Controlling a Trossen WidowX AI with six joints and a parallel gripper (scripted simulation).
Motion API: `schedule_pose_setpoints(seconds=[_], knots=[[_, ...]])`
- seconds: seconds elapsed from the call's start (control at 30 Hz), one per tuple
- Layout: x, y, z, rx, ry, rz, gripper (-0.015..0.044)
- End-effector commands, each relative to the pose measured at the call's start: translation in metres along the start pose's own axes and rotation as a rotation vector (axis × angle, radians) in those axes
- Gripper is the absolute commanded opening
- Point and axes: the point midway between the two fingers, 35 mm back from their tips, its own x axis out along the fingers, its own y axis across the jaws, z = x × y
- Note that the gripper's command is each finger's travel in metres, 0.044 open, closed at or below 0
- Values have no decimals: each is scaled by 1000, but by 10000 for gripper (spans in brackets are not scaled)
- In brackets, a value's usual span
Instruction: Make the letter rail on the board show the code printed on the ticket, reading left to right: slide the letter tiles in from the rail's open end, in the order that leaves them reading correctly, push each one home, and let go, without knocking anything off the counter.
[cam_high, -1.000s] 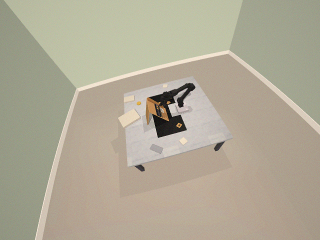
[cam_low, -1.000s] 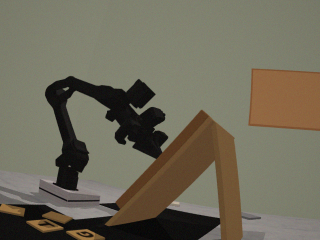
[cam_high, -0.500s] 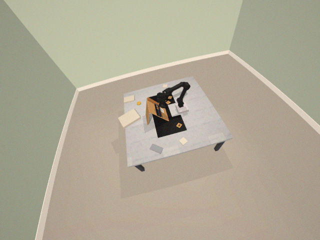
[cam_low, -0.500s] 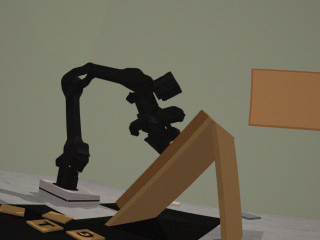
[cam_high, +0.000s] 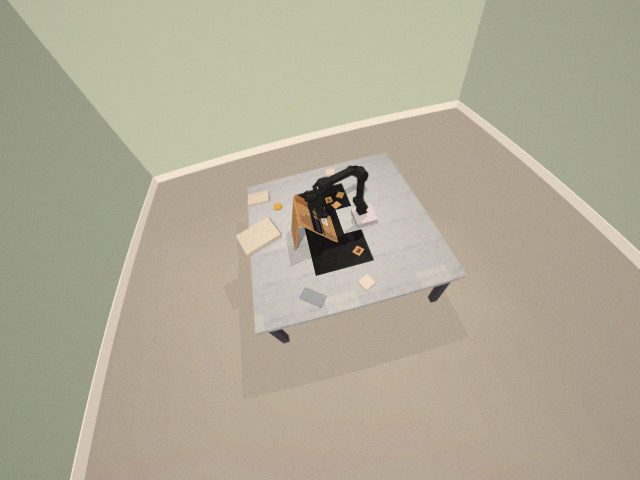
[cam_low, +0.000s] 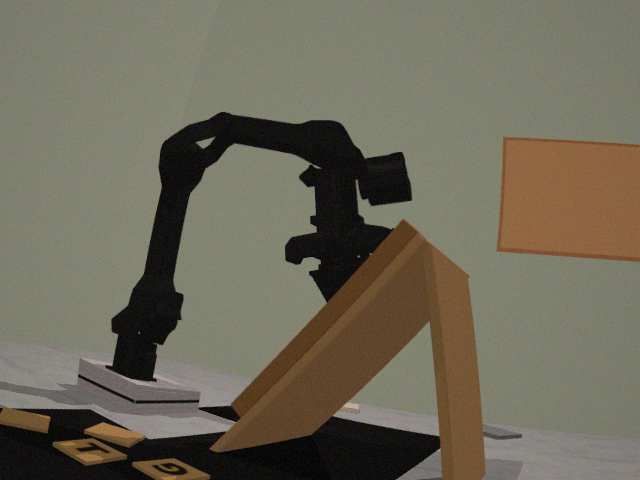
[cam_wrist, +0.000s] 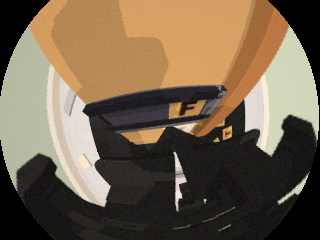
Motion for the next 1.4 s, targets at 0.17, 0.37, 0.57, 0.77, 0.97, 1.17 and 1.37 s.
schedule_pose_setpoints(seconds=[0.17, 0.37, 0.57, 0.77, 0.97, 1.17, 1.37], knots=[[4, 0, 2, 4, 11, 3, 0], [7, 0, 3, 4, 11, 3, 0], [10, 1, 5, 4, 11, 3, 0], [12, 1, 7, 4, 11, 3, 0], [14, 1, 8, 4, 11, 3, 0], [16, 1, 10, 4, 10, 3, 0], [19, 2, 12, 4, 10, 3, 0]])
